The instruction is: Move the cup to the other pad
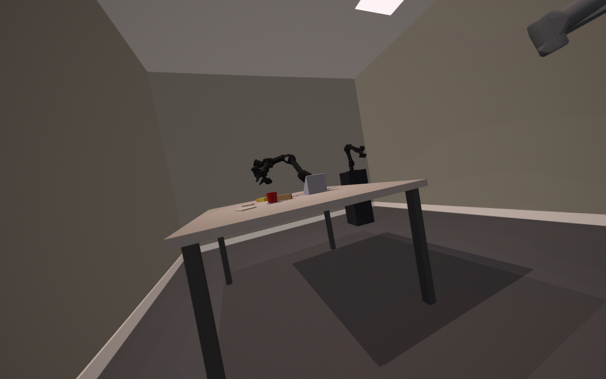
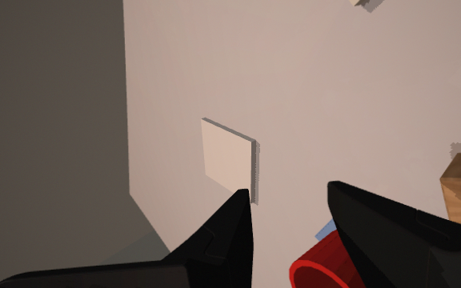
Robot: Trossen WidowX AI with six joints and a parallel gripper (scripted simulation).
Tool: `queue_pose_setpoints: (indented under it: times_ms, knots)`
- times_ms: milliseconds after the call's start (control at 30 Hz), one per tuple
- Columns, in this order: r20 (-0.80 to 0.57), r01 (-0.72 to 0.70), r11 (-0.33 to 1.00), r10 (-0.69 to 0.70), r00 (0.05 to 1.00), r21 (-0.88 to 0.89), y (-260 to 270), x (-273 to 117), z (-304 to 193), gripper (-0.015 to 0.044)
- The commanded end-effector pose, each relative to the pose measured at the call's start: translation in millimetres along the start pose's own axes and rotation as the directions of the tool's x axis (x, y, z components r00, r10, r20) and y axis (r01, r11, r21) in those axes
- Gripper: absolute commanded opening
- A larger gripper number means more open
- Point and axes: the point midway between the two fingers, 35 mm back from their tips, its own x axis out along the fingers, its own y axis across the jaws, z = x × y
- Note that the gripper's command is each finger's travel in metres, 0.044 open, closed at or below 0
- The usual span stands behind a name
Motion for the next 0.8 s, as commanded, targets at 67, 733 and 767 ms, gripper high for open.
queue_pose_setpoints:
  times_ms: [67,733,767]
  knots:
    - [-0.115,0.282,0.958,-0.275,0.955,0.055,2.0,36.4,-62.9,0.0148]
    - [0.073,0.706,0.704,-0.71,0.7,0.079,-17.0,66.3,-163.7,0.0148]
    - [0.073,0.706,0.704,-0.71,0.7,0.079,-17.5,66.9,-163.6,0.0148]
